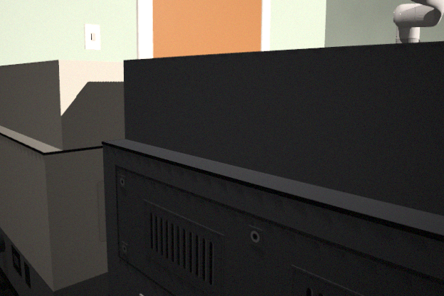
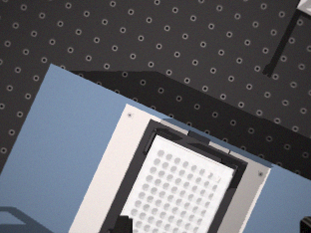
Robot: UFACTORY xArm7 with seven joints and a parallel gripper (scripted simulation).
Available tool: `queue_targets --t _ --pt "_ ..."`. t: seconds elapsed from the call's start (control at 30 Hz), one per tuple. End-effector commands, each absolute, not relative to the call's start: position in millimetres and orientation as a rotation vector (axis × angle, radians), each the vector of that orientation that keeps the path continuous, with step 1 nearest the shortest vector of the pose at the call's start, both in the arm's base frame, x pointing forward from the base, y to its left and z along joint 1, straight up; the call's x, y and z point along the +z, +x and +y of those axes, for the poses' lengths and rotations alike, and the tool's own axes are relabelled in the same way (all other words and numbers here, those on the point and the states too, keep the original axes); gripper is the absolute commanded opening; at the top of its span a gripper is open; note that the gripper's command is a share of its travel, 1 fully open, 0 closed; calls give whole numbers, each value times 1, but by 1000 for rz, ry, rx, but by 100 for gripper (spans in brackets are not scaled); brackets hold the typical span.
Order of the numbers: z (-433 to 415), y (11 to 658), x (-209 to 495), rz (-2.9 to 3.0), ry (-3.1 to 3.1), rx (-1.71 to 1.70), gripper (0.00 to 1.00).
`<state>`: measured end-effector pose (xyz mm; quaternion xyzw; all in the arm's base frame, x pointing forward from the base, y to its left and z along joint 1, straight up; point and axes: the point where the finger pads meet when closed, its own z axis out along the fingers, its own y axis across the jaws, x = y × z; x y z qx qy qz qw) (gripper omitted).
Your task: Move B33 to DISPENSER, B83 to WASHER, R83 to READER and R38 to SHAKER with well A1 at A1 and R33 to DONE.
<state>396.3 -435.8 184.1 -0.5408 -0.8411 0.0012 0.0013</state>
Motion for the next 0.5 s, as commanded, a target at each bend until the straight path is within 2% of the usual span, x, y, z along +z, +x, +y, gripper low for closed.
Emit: queue_targets --t 0.0,0.47 --pt "-426 397 187 -2764 -1513 7 100" --pt "-387 400 186 -3043 -813 9 100"
